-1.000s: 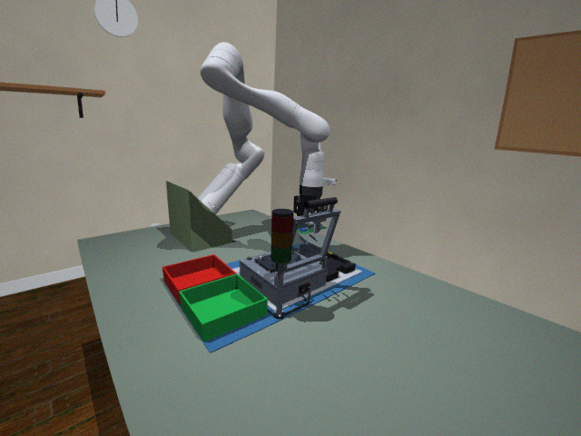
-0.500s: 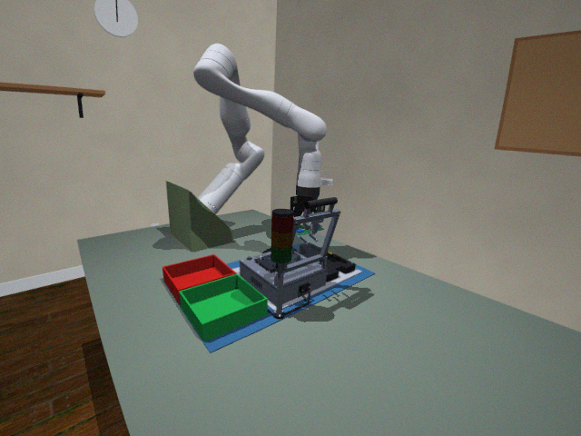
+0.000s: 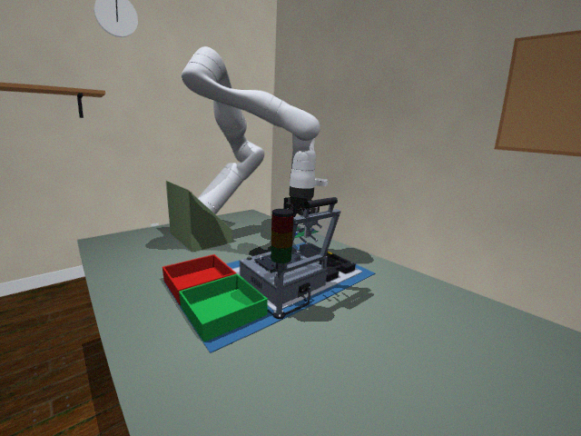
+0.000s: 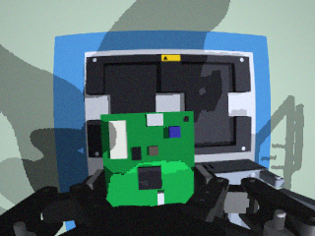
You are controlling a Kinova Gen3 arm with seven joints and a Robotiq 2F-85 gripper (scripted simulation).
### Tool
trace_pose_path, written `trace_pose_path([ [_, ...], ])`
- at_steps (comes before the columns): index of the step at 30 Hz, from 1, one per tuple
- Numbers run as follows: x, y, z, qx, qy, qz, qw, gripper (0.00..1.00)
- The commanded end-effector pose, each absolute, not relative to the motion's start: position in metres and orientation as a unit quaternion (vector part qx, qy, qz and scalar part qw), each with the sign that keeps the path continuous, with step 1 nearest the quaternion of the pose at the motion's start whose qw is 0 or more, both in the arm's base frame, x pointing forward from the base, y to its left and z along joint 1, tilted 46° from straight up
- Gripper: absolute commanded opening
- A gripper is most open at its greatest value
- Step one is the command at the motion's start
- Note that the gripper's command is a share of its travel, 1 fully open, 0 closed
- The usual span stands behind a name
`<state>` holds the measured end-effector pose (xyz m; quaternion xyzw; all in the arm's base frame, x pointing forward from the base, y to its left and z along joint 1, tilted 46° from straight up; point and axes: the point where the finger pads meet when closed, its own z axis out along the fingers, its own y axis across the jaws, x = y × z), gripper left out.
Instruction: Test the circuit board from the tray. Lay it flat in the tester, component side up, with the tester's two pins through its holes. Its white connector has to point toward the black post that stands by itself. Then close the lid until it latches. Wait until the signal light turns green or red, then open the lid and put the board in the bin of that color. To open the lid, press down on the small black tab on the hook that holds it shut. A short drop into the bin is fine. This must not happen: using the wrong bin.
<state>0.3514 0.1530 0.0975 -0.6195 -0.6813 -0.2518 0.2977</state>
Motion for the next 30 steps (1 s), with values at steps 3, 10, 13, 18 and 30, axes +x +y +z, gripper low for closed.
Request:
trace_pose_path([
  [3,0.36,0.14,0.087,-0.624,-0.675,-0.254,0.3,0.77],
  [10,0.369,0.123,0.07,-0.624,-0.675,-0.254,0.3,0.77],
  [13,0.37,0.12,0.068,-0.624,-0.675,-0.254,0.3,0.77],
  [18,0.377,0.109,0.057,-0.624,-0.675,-0.254,0.3,0.77],
  [30,0.387,0.09,0.039,-0.624,-0.675,-0.254,0.3,0.77],
])
